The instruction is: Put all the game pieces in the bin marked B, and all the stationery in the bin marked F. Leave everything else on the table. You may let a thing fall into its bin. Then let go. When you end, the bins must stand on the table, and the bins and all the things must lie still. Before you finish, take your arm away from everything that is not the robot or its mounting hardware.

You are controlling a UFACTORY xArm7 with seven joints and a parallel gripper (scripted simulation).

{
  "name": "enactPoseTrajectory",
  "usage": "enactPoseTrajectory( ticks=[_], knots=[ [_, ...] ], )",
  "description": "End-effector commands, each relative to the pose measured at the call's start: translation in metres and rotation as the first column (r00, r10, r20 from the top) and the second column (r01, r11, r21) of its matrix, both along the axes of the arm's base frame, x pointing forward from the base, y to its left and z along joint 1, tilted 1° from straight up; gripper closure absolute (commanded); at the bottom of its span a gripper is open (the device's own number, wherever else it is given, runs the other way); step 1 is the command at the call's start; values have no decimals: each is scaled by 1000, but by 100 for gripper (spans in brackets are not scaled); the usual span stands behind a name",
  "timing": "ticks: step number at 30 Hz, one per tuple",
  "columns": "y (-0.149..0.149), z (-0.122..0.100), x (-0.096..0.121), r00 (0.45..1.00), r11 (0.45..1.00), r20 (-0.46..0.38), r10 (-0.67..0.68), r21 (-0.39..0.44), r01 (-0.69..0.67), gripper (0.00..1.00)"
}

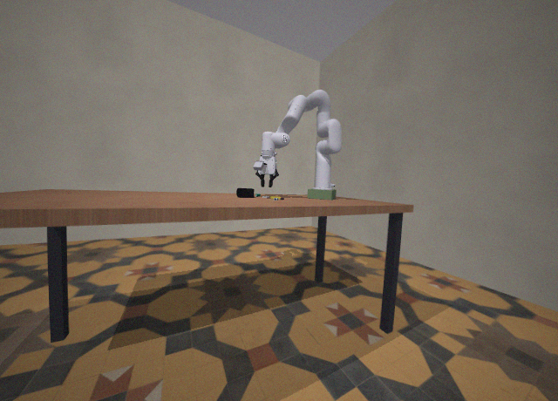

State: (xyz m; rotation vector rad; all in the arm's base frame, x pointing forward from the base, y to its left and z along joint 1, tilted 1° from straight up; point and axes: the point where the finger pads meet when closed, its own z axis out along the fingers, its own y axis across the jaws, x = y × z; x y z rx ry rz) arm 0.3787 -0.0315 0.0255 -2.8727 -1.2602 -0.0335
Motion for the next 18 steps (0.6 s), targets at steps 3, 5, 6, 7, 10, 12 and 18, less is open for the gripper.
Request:
enactPoseTrajectory(
  ticks=[3, 5, 6, 7, 10, 12, 18],
  knots=[
    [0, -16, 2, 1000, 1000, 3, 0, 0, 0, 59],
    [0, -24, 2, 1000, 1000, 3, 0, 0, 0, 59],
    [0, -28, 2, 1000, 1000, 3, 0, 0, 0, 59],
    [0, -32, 3, 1000, 1000, 3, 0, 0, 0, 59],
    [0, -43, 3, 1000, 1000, 3, 0, 0, 0, 59],
    [0, -43, 3, 1000, 1000, 3, 0, 0, 0, 59],
    [0, -47, 3, 1000, 1000, 3, 0, 0, 0, 59]
  ],
)
